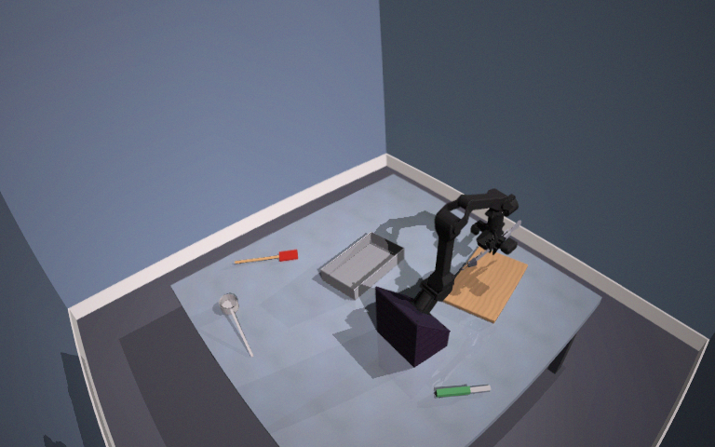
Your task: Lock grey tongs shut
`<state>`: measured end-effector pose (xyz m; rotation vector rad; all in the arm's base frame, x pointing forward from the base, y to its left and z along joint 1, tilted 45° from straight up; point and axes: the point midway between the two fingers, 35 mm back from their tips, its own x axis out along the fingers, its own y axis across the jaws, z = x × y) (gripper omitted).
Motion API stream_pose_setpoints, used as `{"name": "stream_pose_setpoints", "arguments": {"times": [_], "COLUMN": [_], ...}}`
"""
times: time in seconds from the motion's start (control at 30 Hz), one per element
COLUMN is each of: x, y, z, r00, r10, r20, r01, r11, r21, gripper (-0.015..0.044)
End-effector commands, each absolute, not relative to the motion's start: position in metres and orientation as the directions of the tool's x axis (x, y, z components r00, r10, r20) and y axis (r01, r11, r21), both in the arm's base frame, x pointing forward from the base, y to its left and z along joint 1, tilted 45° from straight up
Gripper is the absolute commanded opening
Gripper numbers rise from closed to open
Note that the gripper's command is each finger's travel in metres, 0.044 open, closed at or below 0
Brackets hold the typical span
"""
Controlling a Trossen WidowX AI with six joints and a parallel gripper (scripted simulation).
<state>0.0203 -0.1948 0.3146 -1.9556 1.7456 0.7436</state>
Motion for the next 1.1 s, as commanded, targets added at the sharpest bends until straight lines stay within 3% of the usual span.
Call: {"name": "stream_pose_setpoints", "arguments": {"times": [0.0,1.07], "x": [0.02,0.018], "y": [-0.193,-0.186], "z": [0.315,0.302], "r00": [0.086,0.129], "r10": [-0.819,-0.99], "r20": [-0.567,-0.058], "r01": [-0.992,-0.991], "r11": [-0.122,-0.13], "r21": [0.026,0.019], "gripper": [-0.015,-0.015]}}
